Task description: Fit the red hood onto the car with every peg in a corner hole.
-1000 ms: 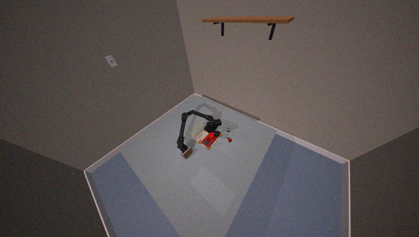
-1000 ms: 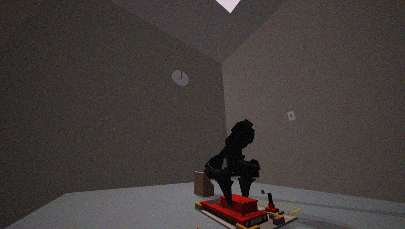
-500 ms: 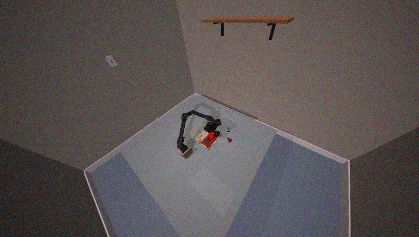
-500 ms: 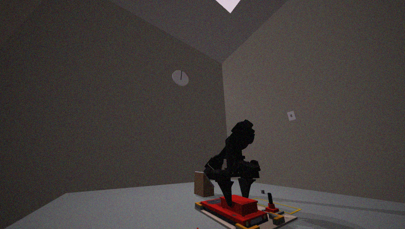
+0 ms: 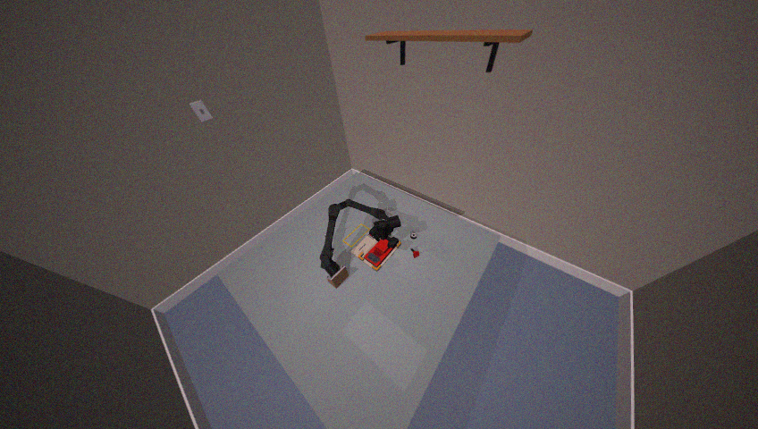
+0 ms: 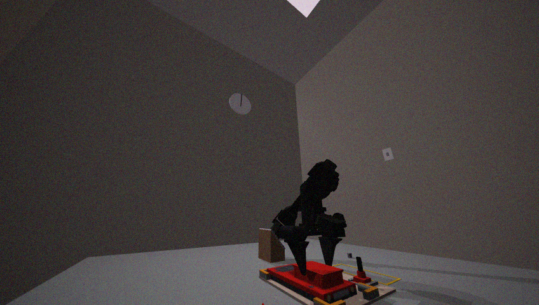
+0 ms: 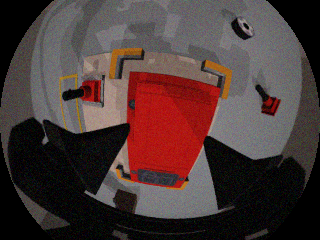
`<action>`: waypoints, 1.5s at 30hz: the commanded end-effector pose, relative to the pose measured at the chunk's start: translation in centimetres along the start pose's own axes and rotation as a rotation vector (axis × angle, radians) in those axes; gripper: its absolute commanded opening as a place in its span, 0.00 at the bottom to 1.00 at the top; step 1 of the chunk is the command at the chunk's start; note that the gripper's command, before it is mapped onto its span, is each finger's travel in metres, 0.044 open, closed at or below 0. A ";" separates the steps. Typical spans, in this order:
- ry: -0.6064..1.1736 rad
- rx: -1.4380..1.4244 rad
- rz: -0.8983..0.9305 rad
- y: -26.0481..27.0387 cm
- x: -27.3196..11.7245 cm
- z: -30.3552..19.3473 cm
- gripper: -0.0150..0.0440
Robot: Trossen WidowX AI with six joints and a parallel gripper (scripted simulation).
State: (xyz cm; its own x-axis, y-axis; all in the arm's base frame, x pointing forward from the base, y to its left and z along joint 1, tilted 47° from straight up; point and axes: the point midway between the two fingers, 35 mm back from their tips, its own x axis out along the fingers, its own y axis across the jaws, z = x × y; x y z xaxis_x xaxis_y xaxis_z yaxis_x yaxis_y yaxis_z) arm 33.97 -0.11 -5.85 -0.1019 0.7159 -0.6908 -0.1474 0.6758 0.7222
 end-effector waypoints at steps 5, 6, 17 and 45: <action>-0.002 -0.001 0.000 -0.2 -4.5 0.2 1.00; -0.002 -0.001 0.001 -0.2 -5.5 0.1 1.00; -0.002 -0.002 0.004 -0.2 -7.1 0.0 1.00; -0.002 -0.002 0.004 -0.2 -7.1 0.0 1.00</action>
State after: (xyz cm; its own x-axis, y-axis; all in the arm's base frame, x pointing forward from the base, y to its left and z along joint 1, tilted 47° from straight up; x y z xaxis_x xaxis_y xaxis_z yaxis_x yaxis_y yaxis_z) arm 34.75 -5.17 -1.10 -0.0987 0.7209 -0.6860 -0.1465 0.6713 0.7265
